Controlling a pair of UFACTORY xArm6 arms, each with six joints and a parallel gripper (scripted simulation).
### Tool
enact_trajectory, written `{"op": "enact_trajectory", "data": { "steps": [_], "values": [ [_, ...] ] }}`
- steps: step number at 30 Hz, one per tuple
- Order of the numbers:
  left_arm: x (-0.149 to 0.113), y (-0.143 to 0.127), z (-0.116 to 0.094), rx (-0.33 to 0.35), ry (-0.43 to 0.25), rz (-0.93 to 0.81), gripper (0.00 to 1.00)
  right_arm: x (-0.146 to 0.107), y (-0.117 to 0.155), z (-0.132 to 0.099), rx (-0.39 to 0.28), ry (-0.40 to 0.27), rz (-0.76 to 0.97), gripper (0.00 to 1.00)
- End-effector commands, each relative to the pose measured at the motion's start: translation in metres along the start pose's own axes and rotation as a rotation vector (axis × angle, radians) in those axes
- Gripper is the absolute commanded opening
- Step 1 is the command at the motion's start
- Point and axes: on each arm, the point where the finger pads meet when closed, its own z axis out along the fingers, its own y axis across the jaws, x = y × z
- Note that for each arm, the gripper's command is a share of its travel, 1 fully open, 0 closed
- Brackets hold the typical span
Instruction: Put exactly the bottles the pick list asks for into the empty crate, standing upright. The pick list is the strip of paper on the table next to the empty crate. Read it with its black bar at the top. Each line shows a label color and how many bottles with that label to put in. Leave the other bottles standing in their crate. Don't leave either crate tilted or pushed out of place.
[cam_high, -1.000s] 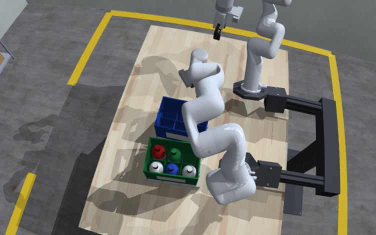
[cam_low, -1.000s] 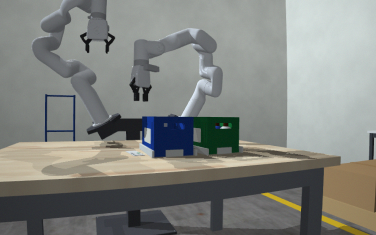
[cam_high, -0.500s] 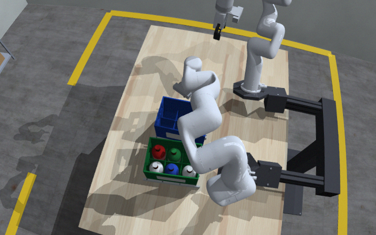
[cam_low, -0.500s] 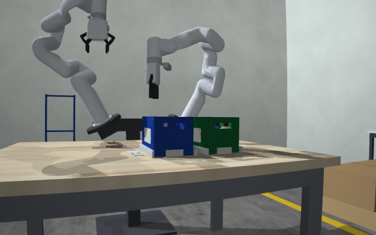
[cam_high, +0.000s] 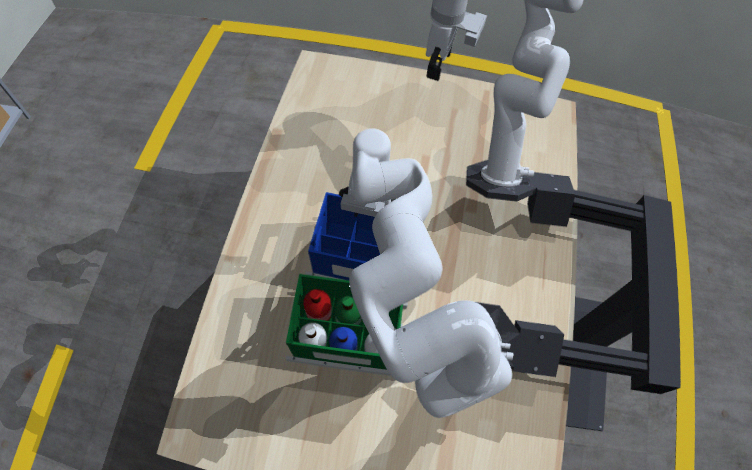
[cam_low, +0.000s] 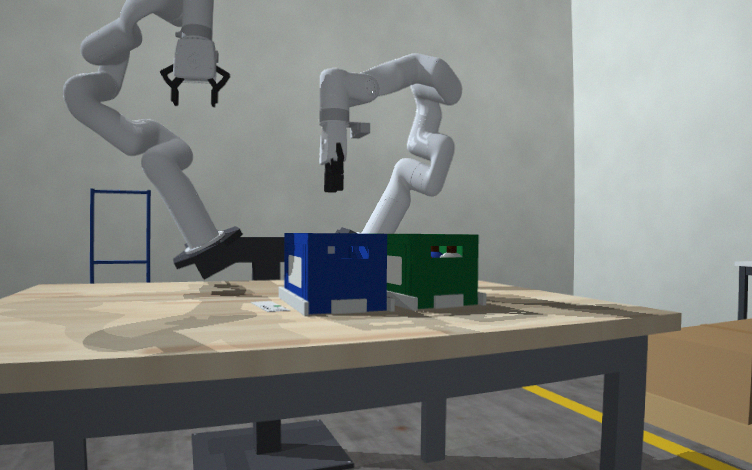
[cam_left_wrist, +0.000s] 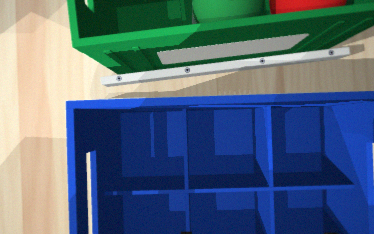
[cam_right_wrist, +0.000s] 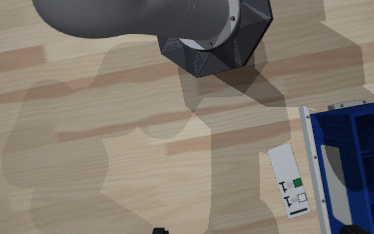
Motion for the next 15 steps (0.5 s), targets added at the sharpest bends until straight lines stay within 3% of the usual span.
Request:
{"op": "enact_trajectory", "data": {
  "steps": [1, 15],
  "values": [
    [0.023, 0.006, -0.008, -0.011, -0.007, -0.127, 0.65, 0.000, 0.000, -0.001, -0.002, -0.001, 0.001, 1.00],
    [0.080, 0.020, -0.021, -0.012, -0.006, -0.127, 0.65, 0.000, 0.000, -0.001, -0.002, -0.001, 0.001, 1.00]
  ]
}}
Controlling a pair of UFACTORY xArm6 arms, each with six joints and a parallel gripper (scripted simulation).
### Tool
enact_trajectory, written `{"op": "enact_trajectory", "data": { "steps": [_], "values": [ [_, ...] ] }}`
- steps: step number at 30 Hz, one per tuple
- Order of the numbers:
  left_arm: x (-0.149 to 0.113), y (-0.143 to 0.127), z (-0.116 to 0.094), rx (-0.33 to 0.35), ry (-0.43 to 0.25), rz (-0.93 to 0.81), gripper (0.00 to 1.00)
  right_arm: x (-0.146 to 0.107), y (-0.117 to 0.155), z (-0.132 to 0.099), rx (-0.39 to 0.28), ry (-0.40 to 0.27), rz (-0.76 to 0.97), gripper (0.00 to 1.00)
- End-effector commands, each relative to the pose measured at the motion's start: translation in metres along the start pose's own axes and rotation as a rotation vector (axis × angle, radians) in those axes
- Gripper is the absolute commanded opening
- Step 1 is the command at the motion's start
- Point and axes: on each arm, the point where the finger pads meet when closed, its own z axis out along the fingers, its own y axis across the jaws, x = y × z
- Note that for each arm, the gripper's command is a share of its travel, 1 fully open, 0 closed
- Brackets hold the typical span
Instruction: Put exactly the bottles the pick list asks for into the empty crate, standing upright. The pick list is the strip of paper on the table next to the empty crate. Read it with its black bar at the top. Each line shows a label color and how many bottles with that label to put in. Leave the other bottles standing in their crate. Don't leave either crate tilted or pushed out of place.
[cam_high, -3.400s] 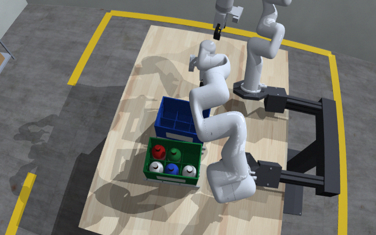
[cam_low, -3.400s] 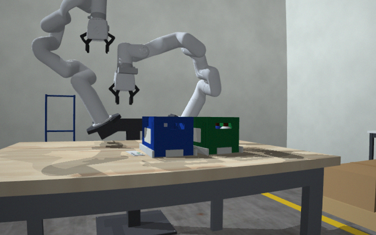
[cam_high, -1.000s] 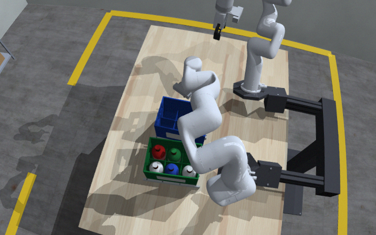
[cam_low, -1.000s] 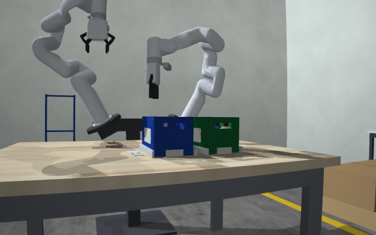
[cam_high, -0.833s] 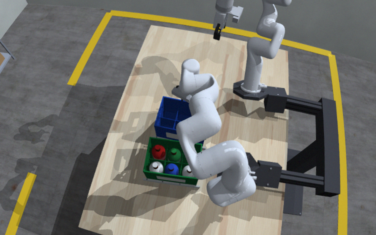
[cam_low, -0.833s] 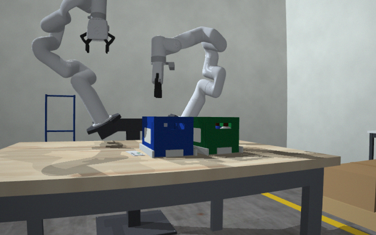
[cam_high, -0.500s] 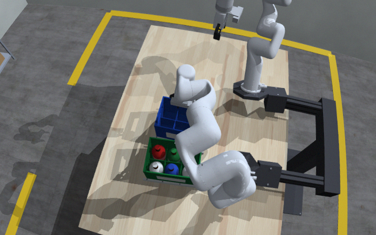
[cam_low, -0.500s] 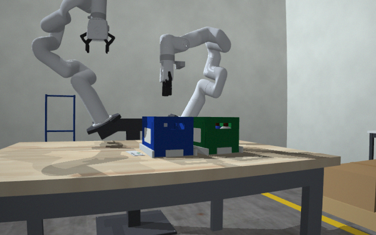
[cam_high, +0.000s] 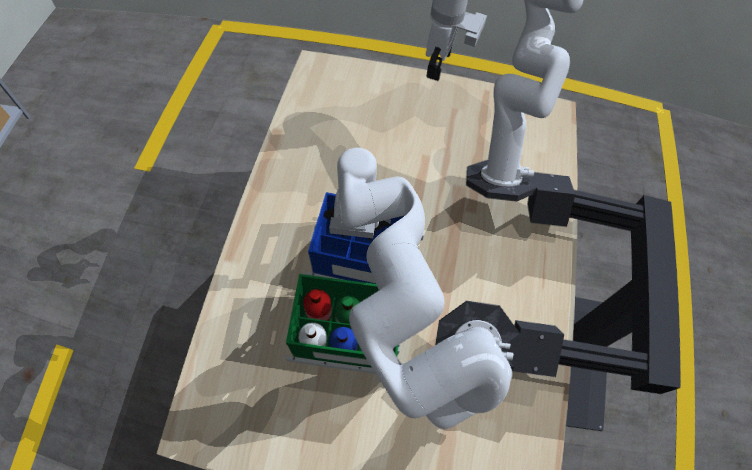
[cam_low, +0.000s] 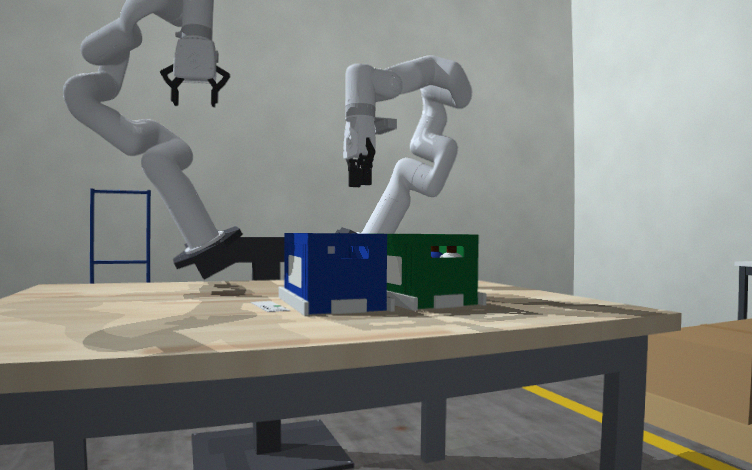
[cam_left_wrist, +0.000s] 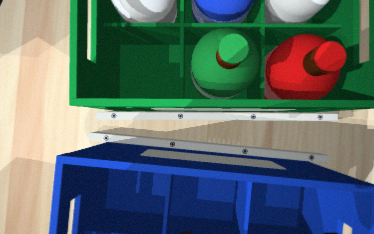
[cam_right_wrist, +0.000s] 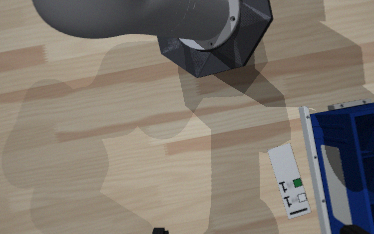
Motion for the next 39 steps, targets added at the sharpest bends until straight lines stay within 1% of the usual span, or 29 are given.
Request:
{"op": "enact_trajectory", "data": {
  "steps": [1, 5, 7, 20, 39],
  "values": [
    [0.021, 0.009, -0.007, -0.003, -0.005, -0.001, 0.65, 0.000, 0.000, -0.001, -0.002, -0.001, 0.001, 1.00],
    [0.039, 0.016, -0.012, -0.003, -0.005, -0.001, 0.65, 0.000, 0.000, -0.001, -0.002, -0.001, 0.001, 1.00],
    [0.039, 0.016, -0.012, -0.003, -0.005, -0.001, 0.65, 0.000, 0.000, -0.001, -0.002, -0.001, 0.001, 1.00],
    [0.099, 0.038, -0.025, -0.003, -0.004, -0.001, 0.65, 0.000, 0.000, -0.001, -0.002, -0.001, 0.001, 1.00],
    [0.101, 0.039, -0.026, -0.003, -0.004, -0.001, 0.65, 0.000, 0.000, -0.001, -0.002, -0.001, 0.001, 1.00]
  ]
}}
